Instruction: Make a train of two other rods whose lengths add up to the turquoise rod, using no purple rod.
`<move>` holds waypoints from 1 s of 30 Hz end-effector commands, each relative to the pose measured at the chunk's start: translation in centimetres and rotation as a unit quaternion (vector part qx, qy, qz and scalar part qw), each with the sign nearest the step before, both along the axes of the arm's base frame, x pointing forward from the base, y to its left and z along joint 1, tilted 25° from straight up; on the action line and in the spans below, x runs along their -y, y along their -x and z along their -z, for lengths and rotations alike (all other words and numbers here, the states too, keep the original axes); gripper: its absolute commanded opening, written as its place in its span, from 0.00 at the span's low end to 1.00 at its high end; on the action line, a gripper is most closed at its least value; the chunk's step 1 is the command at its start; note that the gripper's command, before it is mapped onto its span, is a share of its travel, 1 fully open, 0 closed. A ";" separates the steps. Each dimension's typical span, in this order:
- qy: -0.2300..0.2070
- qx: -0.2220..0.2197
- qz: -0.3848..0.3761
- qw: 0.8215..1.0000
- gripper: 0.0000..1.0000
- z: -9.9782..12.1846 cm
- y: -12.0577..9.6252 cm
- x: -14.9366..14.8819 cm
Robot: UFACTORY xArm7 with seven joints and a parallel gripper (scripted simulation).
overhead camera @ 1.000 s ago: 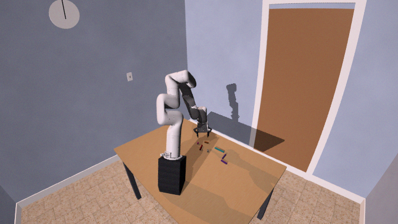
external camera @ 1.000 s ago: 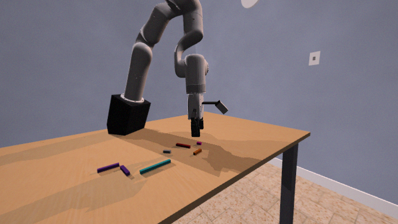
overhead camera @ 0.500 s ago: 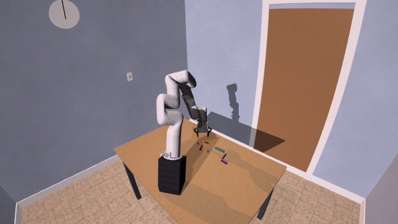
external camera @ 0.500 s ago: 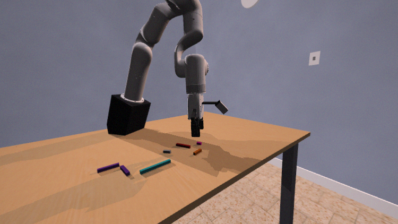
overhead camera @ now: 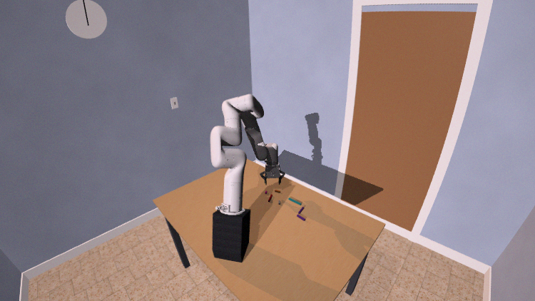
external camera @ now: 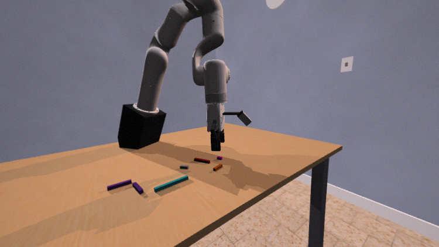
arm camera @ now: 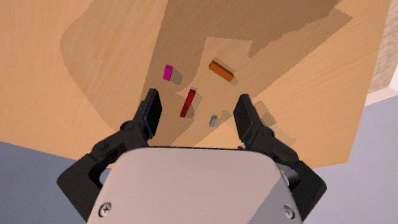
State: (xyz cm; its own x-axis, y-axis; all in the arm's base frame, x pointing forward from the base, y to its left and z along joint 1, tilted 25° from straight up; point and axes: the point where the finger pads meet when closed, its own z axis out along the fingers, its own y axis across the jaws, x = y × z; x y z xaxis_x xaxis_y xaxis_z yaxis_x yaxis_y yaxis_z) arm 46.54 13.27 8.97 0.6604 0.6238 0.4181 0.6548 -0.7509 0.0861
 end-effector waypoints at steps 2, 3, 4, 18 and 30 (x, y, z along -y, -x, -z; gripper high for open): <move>0.000 0.001 0.000 1.000 1.00 -0.1 -0.1 0.0; 0.000 0.001 0.000 1.000 1.00 -0.1 -0.1 0.0; 0.000 0.001 0.000 1.000 1.00 -0.1 -0.1 0.0; -0.008 -0.003 0.017 1.000 1.00 0.0 0.0 0.1; -0.073 -0.039 0.166 0.983 1.00 0.5 0.9 0.4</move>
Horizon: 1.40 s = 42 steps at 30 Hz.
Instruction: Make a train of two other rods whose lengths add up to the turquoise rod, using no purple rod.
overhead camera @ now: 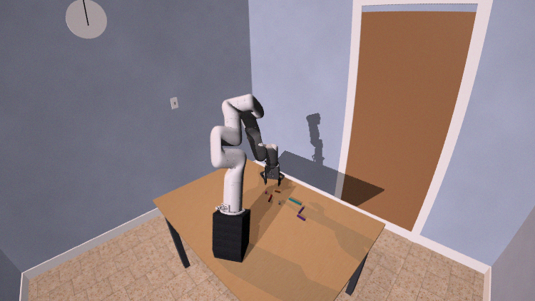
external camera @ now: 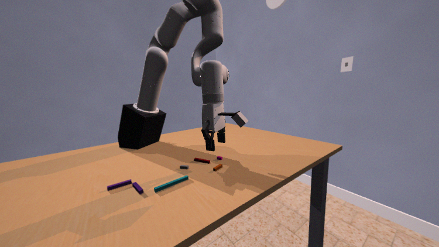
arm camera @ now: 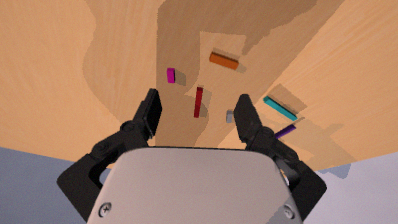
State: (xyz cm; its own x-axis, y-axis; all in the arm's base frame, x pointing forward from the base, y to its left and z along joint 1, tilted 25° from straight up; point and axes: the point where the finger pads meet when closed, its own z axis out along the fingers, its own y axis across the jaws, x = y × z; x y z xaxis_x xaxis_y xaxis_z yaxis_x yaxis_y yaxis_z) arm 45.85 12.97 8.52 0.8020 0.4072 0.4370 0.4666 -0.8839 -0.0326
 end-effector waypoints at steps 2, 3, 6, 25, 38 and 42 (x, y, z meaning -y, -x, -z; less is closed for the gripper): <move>-0.034 -0.023 0.088 0.995 1.00 0.2 0.4 0.2; -0.038 -0.025 0.097 0.994 1.00 0.3 0.5 0.2; -0.053 -0.033 0.130 0.990 1.00 0.4 0.7 0.3; -0.145 -0.088 0.346 0.923 1.00 1.3 2.2 1.0; -0.201 -0.122 0.481 0.845 1.00 1.9 3.2 1.5; -0.217 -0.132 0.521 0.815 1.00 2.1 3.6 1.6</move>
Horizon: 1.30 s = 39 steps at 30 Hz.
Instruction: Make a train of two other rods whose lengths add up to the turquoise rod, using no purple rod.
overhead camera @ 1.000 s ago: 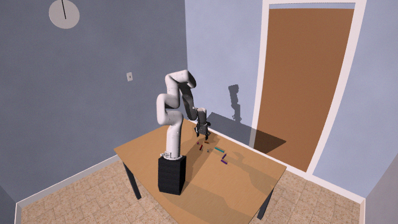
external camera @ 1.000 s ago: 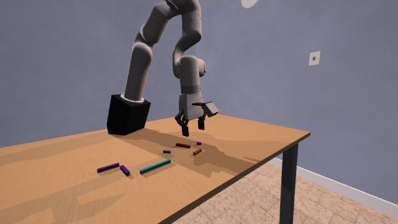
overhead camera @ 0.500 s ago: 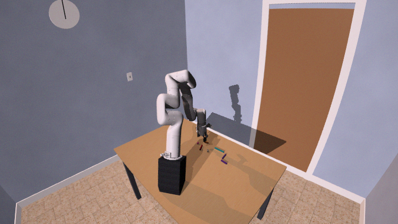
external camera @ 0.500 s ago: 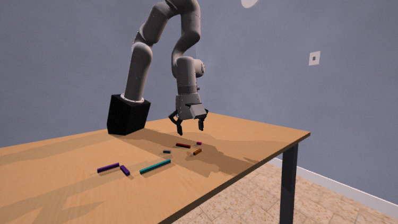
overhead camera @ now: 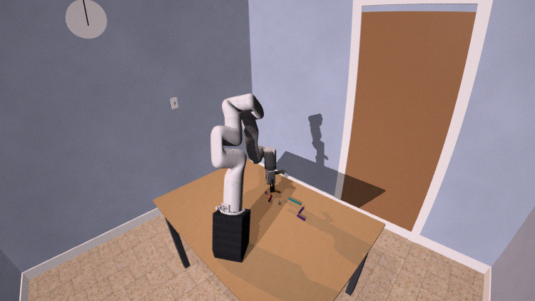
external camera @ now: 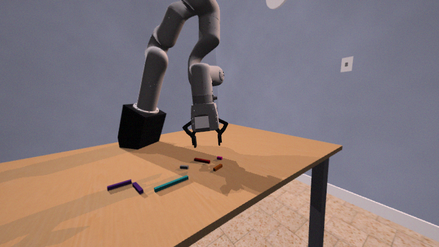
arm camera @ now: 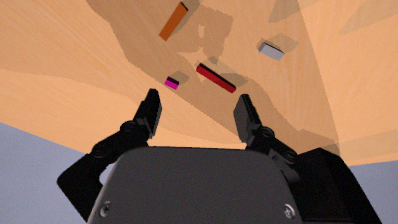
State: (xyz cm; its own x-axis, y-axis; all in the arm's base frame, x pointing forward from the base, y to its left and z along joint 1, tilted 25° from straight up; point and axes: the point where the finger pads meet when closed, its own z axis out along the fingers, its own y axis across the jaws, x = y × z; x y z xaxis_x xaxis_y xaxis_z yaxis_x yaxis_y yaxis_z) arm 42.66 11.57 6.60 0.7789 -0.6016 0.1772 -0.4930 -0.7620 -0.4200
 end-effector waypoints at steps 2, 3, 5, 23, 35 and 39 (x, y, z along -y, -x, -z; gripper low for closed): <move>-0.031 -0.030 0.087 0.995 1.00 0.3 0.5 0.3; -0.036 -0.033 0.099 0.994 1.00 0.3 0.6 0.3; -0.046 -0.039 0.123 0.991 1.00 0.4 0.8 0.4; -0.130 -0.092 0.327 0.931 1.00 1.3 2.5 1.1; -0.172 -0.118 0.431 0.878 1.00 1.8 3.4 1.5; -0.172 -0.118 0.432 0.877 1.00 1.8 3.4 1.5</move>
